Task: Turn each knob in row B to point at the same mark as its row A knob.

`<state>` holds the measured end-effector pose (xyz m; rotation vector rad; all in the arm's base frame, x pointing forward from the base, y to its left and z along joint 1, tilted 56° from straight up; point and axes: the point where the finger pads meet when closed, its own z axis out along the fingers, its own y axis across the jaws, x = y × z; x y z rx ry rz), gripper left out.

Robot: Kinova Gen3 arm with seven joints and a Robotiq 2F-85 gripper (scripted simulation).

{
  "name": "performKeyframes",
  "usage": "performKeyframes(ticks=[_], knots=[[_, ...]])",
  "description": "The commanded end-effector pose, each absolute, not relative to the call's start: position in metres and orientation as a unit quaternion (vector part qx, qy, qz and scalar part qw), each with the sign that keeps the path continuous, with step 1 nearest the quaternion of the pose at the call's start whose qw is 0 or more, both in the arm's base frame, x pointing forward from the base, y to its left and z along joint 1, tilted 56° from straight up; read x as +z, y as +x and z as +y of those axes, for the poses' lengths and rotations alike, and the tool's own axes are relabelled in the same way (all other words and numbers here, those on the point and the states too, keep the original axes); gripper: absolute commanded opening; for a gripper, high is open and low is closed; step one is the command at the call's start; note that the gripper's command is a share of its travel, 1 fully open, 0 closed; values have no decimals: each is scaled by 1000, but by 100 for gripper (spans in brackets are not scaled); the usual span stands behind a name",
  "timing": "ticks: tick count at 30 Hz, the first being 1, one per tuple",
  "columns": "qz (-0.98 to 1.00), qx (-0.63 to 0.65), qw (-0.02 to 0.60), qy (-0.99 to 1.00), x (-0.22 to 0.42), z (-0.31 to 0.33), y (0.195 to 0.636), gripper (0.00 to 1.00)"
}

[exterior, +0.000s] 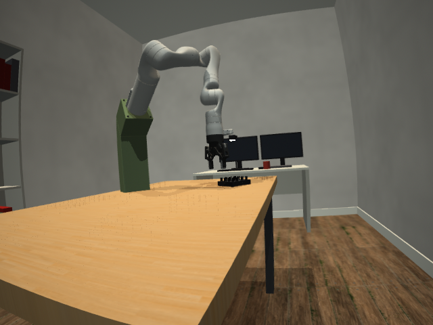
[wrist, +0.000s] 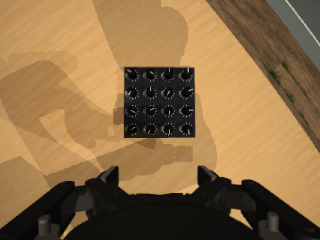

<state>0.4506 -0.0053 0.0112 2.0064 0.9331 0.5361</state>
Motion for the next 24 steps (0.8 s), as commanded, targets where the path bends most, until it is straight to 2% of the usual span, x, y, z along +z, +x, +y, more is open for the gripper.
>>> performKeyframes(ticks=[1,9,24], knots=[[372,214,418,801,11,-4,451,100],[366,205,416,807,9,8,458,100],[358,224,413,806,38,73,505,100]])
